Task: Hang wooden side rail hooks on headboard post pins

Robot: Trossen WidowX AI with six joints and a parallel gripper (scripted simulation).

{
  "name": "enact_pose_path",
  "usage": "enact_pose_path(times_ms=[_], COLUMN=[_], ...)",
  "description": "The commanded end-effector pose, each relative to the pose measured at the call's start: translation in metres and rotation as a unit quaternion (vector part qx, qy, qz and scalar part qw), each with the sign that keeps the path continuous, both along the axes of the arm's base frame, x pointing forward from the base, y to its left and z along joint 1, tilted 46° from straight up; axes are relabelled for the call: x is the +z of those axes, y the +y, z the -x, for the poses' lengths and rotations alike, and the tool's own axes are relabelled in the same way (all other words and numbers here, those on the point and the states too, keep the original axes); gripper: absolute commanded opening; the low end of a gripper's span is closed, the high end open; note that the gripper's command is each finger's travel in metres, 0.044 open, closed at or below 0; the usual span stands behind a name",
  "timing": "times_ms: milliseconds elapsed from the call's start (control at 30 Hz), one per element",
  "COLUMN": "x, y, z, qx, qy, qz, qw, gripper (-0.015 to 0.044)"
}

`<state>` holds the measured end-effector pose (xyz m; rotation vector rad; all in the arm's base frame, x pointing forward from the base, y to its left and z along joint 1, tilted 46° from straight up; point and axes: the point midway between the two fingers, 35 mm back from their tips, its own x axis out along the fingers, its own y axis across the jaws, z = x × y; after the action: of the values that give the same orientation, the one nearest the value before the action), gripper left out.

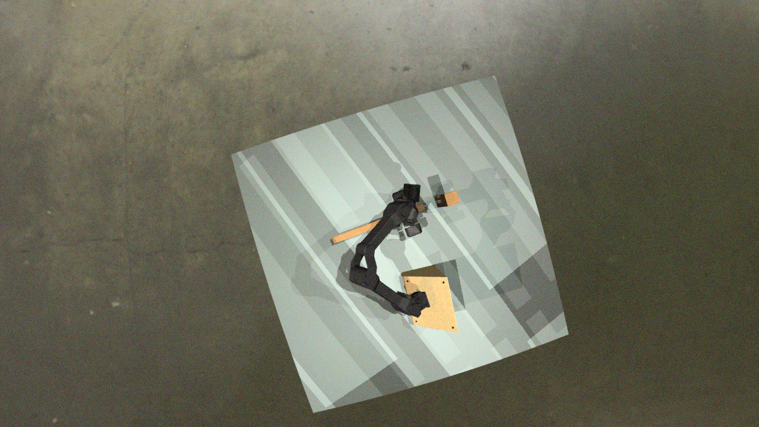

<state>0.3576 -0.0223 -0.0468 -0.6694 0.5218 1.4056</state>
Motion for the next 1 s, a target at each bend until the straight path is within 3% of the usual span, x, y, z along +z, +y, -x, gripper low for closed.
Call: enact_pose_path(times_ms=[0,967], x=[-0.0008,-0.0023], y=[-0.0047,-0.0072], z=[-0.0002,0.0003], qx=[-0.002,-0.002], qy=[-0.003,-0.003], qz=[0.003,0.003], qw=[1.000,1.000], gripper=[0.0000,0.0000])
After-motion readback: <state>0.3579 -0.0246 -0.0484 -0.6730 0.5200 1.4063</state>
